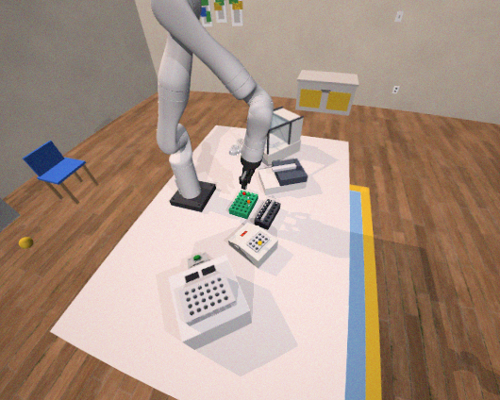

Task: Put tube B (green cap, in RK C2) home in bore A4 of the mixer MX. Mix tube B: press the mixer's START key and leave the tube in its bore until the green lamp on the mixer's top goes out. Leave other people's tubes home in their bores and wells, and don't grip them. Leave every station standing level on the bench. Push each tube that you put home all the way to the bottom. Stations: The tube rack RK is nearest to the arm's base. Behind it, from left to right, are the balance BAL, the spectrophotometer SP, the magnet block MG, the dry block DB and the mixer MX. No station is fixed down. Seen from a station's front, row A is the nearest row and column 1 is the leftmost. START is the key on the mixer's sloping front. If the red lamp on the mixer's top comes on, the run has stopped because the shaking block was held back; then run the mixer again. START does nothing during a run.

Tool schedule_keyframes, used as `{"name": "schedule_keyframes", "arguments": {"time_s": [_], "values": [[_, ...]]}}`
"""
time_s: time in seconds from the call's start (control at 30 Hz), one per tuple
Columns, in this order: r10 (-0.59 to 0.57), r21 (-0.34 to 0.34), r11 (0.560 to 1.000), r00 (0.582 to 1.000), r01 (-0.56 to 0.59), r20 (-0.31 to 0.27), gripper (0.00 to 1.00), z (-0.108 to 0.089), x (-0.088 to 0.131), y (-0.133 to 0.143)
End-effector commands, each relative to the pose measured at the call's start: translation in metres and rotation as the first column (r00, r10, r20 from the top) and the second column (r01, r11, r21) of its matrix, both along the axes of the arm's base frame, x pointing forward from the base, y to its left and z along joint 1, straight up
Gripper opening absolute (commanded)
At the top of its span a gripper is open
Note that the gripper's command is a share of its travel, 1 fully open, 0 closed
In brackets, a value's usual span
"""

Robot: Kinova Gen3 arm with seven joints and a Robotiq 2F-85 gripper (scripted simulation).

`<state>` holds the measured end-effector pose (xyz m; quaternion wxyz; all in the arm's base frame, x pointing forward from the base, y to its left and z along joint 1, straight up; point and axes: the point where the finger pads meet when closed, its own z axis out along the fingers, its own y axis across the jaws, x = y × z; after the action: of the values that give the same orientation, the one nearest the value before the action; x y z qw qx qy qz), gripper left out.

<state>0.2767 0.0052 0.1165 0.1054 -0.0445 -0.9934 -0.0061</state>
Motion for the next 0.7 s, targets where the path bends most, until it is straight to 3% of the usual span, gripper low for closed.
{"name": "schedule_keyframes", "arguments": {"time_s": [0.0,0.1,0.3,0.67], "values": [[0.000,0.000,1.000,1.000,0.000,0.002,0.42,-0.010,0.001,0.000],[0.000,0.000,1.000,1.000,0.000,0.002,0.42,-0.020,0.000,0.001],[0.000,0.000,1.000,1.000,0.000,0.002,0.42,-0.021,0.000,0.001],[0.000,0.000,1.000,1.000,0.000,0.002,0.42,-0.021,-0.002,0.027]]}}
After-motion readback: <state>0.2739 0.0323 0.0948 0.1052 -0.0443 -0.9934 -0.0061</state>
